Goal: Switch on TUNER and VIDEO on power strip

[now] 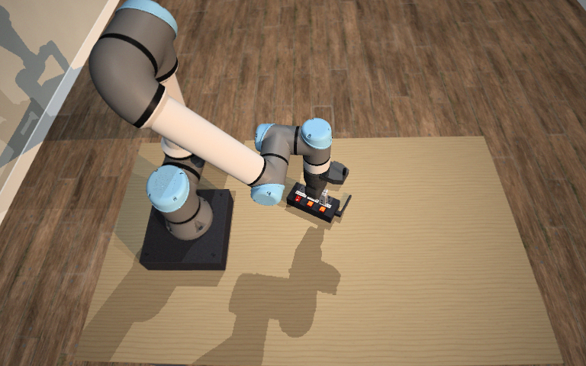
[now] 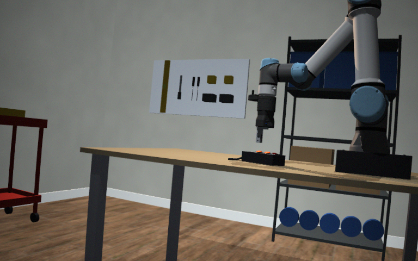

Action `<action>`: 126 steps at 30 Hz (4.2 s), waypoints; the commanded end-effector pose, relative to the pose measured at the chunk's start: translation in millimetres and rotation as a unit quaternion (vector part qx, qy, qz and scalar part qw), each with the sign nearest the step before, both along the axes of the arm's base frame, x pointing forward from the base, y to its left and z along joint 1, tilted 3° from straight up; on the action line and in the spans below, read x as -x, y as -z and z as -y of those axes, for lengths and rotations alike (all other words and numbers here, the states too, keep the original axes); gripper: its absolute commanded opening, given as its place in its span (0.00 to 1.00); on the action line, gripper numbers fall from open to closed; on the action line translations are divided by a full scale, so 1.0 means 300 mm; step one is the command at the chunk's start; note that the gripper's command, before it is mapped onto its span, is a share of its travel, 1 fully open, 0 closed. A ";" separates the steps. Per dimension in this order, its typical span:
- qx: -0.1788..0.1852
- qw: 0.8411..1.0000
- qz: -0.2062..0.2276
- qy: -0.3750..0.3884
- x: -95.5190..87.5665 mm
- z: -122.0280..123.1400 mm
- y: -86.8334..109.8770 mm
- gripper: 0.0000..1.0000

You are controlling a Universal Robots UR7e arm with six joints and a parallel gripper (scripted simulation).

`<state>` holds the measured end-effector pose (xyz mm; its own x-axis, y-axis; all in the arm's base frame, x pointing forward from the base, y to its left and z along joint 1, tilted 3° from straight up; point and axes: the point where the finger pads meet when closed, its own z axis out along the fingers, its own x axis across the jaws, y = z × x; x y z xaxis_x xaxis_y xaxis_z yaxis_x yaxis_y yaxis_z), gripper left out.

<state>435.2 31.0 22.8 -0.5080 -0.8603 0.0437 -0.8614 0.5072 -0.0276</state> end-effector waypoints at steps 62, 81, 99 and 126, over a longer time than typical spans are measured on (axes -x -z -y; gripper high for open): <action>0.000 1.000 0.001 -0.001 -0.005 -0.020 -0.337 1.00; 0.000 1.000 0.001 -0.001 -0.005 -0.020 -0.337 1.00; 0.000 1.000 0.001 -0.001 -0.005 -0.020 -0.337 1.00; 0.000 1.000 0.001 -0.001 -0.005 -0.020 -0.337 1.00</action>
